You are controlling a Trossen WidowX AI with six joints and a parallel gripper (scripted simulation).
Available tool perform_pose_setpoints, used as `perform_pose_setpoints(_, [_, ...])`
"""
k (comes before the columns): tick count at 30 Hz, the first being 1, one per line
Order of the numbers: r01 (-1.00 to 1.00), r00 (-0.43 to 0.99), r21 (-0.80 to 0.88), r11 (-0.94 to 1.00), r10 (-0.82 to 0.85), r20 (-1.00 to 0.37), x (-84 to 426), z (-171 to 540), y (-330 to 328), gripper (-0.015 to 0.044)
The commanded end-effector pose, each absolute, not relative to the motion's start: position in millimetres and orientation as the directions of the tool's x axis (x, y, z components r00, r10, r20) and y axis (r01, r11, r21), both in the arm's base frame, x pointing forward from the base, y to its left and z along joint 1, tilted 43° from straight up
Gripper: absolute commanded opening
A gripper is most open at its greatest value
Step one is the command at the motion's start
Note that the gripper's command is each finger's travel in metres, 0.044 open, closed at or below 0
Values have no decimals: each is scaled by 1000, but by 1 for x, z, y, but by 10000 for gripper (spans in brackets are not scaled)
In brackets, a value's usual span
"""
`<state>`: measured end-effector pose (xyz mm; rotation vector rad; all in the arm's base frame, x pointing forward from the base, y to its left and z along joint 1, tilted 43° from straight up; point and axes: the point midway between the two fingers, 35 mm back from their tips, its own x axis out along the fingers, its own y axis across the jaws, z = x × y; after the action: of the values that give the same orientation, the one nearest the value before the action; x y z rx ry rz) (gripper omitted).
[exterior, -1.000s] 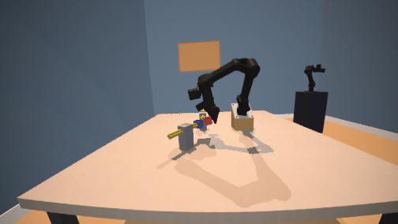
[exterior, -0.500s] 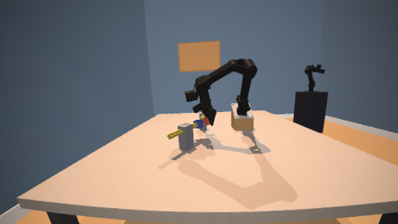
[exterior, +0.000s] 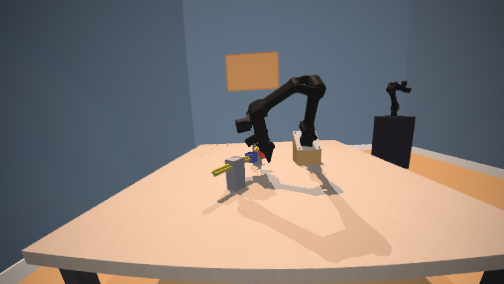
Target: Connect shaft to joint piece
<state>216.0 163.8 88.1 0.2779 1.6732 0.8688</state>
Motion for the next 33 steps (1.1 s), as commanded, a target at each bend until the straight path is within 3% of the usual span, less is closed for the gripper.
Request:
perform_pose_setpoints(1, [-251,-304,673,696,603,-737,214,87,164,282])
perform_pose_setpoints(5, [-251,-304,673,696,603,-737,214,87,164,182])
perform_pose_setpoints(33, [-251,-304,673,696,603,-737,214,87,164,182])
